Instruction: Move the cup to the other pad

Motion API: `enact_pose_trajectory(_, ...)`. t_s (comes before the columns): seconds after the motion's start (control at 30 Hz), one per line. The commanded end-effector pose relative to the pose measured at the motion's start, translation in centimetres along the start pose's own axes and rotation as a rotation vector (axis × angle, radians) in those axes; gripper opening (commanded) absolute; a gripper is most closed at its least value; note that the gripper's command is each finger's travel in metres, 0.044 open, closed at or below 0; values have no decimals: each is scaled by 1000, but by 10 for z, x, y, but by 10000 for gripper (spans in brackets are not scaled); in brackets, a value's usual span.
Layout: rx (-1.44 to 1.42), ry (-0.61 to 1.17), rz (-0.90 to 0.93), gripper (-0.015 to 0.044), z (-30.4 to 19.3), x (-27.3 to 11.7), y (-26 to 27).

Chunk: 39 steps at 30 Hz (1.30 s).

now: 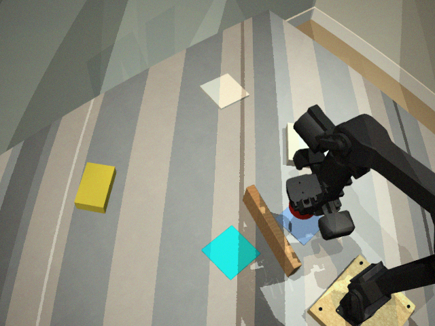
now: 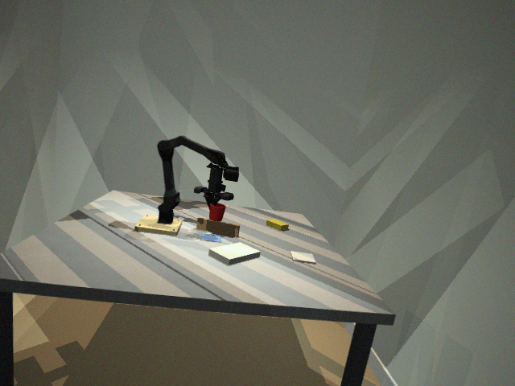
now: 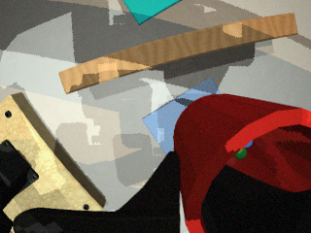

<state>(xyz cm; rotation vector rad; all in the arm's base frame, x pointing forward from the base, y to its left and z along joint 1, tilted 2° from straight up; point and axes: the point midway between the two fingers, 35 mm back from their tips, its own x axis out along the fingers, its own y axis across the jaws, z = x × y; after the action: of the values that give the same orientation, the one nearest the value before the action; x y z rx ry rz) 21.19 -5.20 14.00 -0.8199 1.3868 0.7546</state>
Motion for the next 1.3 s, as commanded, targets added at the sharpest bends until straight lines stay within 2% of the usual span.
enact_pose_trajectory(0.0,6,3,1,0,5,0,1)
enact_pose_trajectory(1.27,8,-2,2,0,66,-2,16)
